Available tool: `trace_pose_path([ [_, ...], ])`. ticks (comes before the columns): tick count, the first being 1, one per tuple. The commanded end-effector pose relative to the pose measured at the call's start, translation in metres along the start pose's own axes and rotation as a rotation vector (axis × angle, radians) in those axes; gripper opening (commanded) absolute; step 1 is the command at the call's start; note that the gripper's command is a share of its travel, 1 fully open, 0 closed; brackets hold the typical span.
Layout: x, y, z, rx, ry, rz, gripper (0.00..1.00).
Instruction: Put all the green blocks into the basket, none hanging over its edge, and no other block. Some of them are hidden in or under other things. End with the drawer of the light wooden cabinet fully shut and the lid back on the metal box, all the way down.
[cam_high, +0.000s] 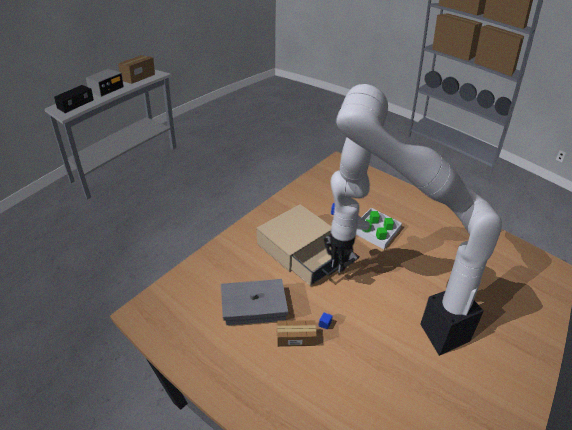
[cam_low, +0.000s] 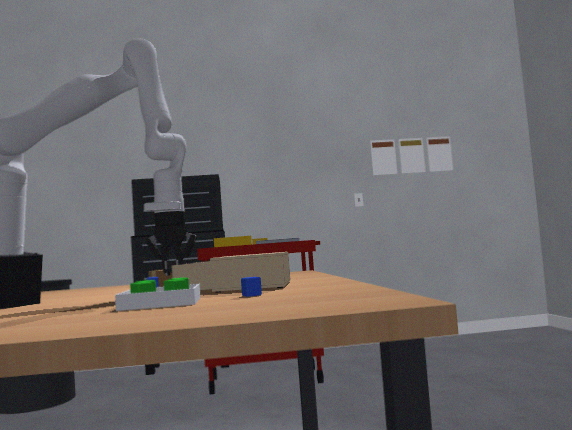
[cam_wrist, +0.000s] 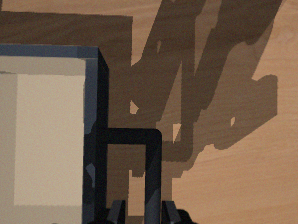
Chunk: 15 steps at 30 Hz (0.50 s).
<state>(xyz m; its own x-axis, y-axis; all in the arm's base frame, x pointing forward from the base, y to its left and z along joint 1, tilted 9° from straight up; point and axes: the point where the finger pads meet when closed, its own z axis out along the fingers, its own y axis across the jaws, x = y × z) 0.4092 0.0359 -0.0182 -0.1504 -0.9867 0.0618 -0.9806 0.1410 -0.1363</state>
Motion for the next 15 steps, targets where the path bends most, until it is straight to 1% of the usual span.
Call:
trace_pose_path([
  [1, 0.000, -0.001, -0.001, 0.001, -0.001, 0.000, 0.30],
  [4, 0.000, -0.007, -0.001, 0.001, -0.001, 0.000, 0.30],
  [12, 0.000, -0.007, -0.001, 0.001, -0.001, 0.000, 0.30],
  [15, 0.000, -0.013, -0.003, 0.001, -0.001, 0.000, 0.30],
])
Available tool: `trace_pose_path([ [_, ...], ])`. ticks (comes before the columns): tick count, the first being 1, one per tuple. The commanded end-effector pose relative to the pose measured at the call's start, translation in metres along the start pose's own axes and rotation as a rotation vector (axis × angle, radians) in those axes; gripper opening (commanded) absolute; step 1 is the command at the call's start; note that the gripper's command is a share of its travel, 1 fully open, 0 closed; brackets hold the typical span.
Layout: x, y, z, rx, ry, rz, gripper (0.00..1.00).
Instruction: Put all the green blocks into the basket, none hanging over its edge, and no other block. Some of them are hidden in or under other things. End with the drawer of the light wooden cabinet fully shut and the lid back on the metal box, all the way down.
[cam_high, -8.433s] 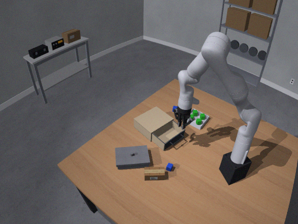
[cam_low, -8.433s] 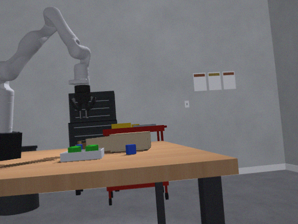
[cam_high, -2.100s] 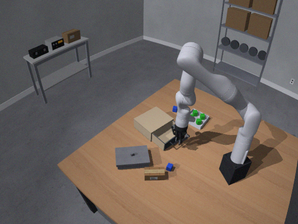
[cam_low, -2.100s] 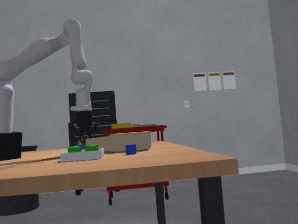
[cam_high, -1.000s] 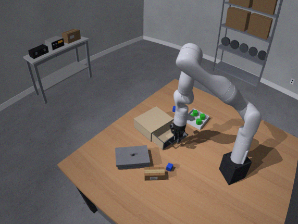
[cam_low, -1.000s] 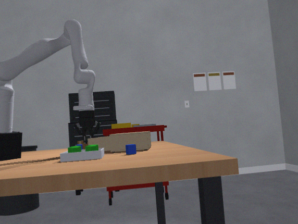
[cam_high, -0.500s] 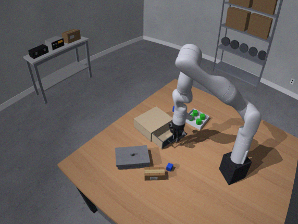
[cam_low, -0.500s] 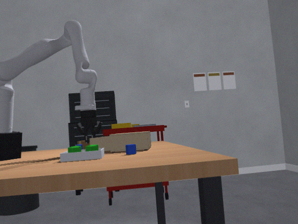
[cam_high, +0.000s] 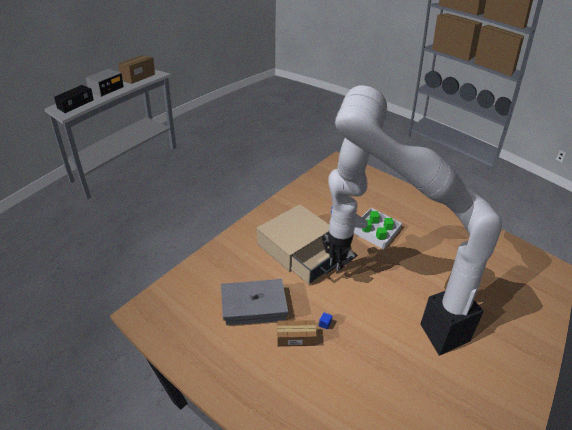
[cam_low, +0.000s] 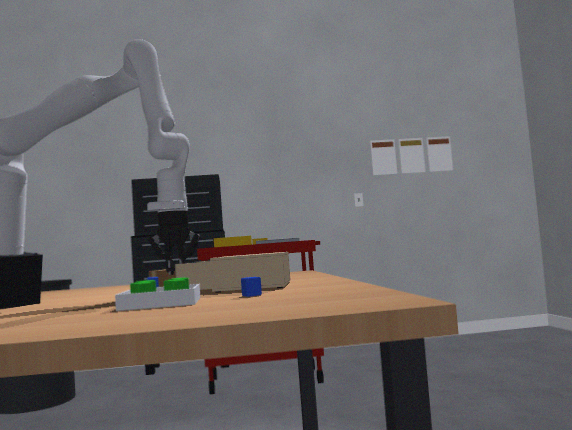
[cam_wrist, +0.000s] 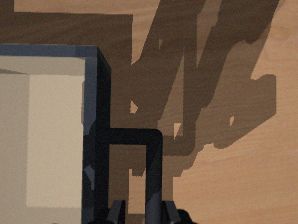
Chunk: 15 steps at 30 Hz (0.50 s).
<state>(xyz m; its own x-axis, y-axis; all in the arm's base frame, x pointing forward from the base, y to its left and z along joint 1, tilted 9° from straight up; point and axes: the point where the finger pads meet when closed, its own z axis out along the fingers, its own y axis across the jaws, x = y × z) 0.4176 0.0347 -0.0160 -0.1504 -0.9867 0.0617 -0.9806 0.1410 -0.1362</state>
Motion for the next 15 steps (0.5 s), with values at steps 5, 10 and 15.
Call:
trace_pose_path([
  [5, -0.0002, -0.0072, -0.0025, 0.001, -0.001, 0.000, 0.30],
  [10, -0.0002, -0.0072, -0.0025, 0.001, -0.001, 0.000, 0.30],
  [15, -0.0002, -0.0076, -0.0025, 0.001, -0.001, 0.000, 0.30],
])
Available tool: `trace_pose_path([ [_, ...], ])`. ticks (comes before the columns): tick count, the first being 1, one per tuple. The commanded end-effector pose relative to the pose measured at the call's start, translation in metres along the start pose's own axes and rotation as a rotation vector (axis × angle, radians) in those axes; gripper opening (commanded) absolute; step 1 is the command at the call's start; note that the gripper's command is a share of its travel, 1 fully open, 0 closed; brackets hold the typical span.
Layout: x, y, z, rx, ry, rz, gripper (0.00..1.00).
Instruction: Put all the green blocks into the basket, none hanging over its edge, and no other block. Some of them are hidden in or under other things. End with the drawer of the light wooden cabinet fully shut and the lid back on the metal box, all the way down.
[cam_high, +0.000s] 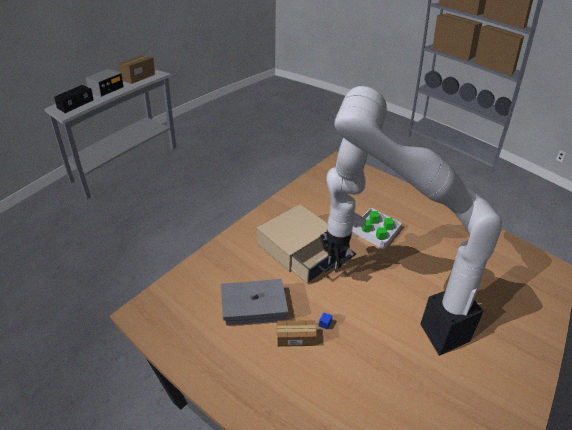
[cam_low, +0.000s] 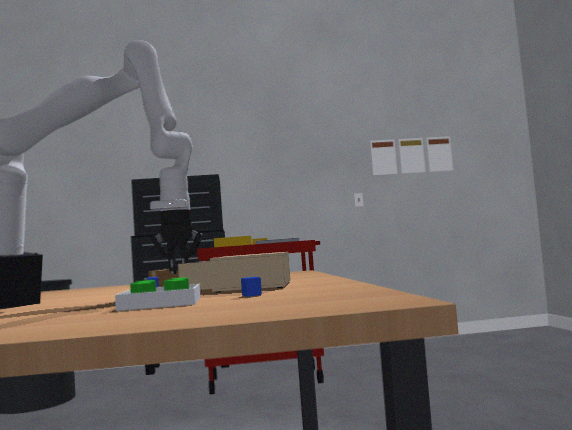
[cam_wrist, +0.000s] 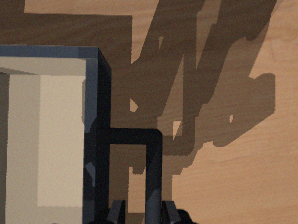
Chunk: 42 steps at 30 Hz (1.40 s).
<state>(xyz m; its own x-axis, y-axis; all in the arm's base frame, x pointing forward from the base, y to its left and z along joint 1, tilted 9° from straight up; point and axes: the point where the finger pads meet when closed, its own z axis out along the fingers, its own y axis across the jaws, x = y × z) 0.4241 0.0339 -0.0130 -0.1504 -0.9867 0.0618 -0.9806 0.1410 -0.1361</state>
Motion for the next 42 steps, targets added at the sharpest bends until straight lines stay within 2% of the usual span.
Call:
trace_pose_path([
  [1, 0.000, -0.001, 0.000, 0.001, -0.001, 0.000, 0.30],
  [22, 0.000, -0.023, -0.001, 0.001, -0.001, 0.000, 0.30],
  [42, 0.000, -0.065, -0.001, 0.001, -0.001, 0.000, 0.30],
])
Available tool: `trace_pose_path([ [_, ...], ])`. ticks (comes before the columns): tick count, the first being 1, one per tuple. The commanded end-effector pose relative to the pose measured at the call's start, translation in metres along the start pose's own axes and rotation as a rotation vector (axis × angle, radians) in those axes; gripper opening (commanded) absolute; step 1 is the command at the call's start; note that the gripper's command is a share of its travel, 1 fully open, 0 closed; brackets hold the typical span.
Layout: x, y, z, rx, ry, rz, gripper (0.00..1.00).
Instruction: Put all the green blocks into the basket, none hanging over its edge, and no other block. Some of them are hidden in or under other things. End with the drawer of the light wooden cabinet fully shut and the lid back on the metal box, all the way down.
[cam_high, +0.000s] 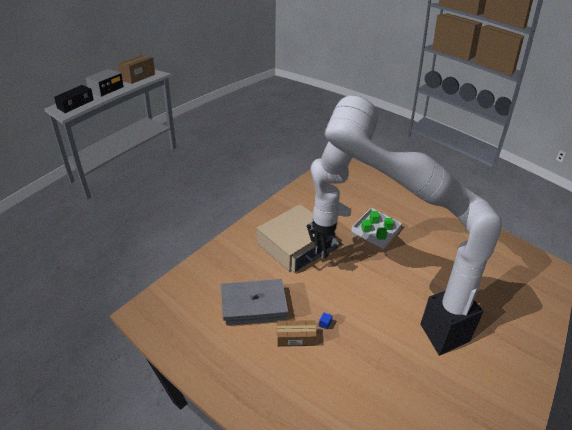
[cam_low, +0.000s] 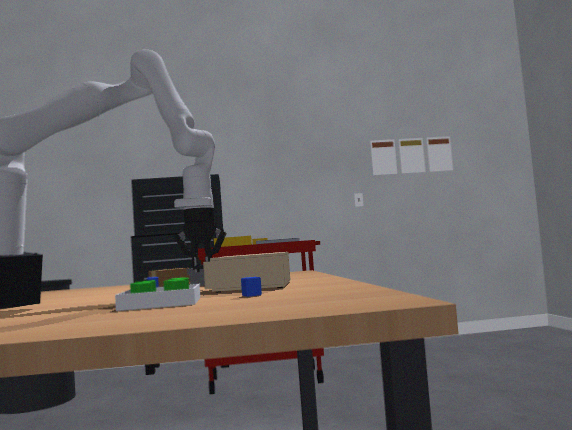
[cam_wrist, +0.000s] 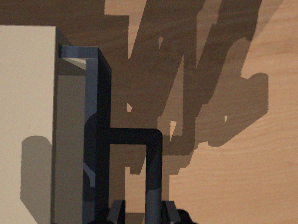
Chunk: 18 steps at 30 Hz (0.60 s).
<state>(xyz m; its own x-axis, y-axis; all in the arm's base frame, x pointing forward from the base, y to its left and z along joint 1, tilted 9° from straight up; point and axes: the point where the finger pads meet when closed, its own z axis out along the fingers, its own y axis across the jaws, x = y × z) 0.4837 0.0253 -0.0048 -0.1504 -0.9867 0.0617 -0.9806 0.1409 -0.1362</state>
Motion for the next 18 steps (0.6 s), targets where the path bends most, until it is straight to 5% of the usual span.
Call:
trace_pose_path([
  [1, 0.000, -0.006, -0.001, 0.001, -0.001, 0.000, 0.30],
  [18, 0.000, -0.019, -0.001, 0.001, -0.001, 0.000, 0.30],
])
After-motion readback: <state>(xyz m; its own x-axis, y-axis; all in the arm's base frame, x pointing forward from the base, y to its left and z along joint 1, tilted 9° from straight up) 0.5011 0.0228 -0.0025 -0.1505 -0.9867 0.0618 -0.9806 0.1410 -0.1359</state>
